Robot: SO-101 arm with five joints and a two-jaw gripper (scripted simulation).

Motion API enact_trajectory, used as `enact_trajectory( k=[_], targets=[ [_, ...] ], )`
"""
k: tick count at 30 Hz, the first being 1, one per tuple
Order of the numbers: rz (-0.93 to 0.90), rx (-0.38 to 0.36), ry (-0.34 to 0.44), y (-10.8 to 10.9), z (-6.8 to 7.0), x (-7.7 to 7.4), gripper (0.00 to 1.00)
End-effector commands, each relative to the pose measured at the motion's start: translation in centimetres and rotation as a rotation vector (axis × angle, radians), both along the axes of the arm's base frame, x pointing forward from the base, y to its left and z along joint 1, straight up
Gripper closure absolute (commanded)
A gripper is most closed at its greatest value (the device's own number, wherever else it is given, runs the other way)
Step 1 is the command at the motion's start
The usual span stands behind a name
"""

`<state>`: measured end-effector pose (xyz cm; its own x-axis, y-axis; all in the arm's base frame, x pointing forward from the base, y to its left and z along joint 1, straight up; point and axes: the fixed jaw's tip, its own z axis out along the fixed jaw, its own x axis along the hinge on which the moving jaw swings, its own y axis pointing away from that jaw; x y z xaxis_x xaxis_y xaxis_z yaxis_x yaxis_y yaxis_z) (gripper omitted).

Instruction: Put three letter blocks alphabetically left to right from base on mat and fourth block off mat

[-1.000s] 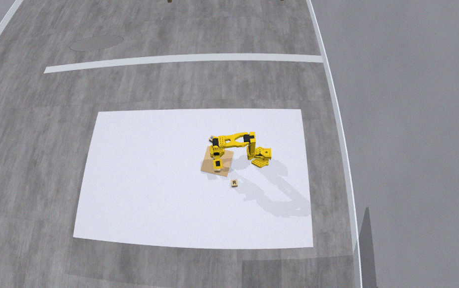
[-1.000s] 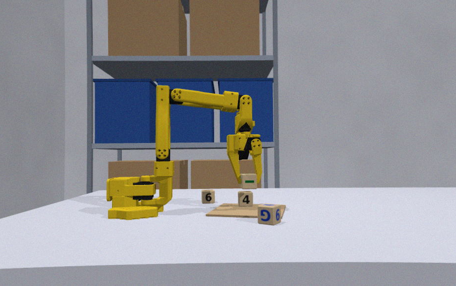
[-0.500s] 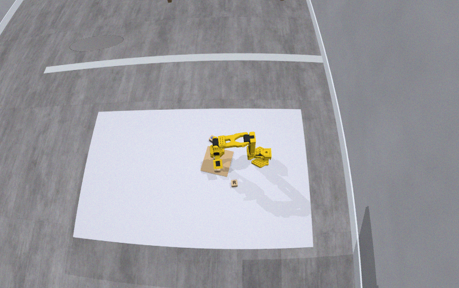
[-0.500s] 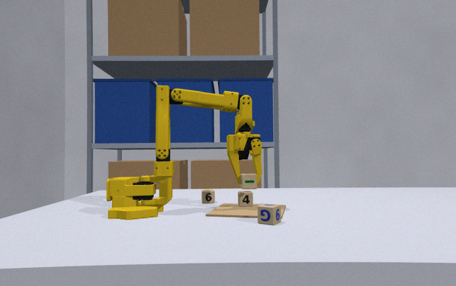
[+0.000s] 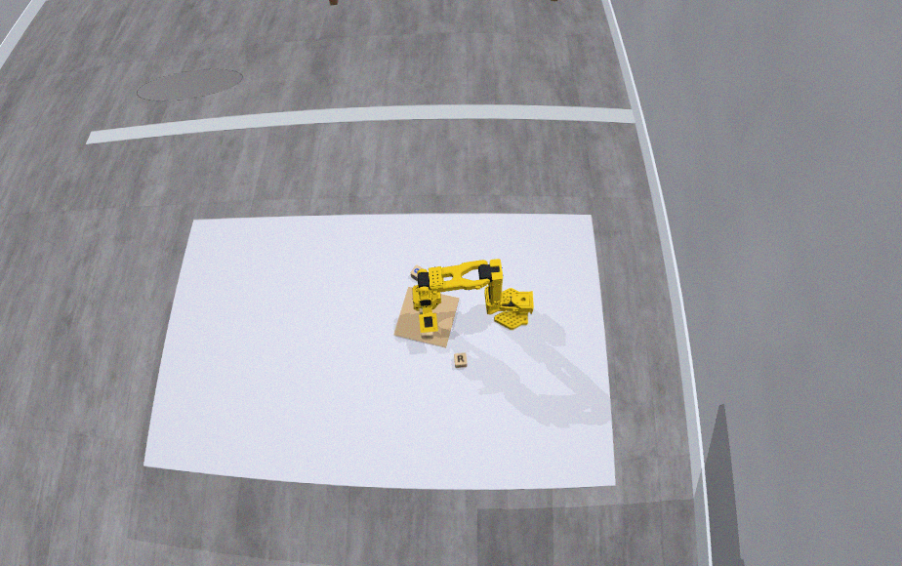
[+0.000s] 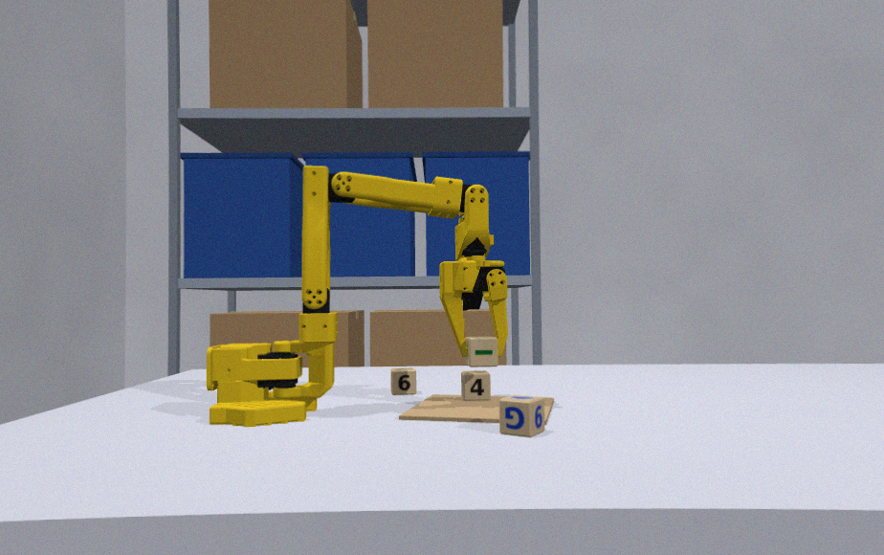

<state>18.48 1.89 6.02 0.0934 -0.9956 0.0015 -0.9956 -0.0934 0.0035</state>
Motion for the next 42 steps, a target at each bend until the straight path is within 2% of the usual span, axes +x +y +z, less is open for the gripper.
enact_trajectory(
  k=[1, 42],
  targets=[
    [0.001, 0.017, -0.138, 0.4, 2.0, 1.5, 1.0],
    [0.003, 0.017, -0.138, 0.4, 0.5, 1.5, 1.0]
  ],
)
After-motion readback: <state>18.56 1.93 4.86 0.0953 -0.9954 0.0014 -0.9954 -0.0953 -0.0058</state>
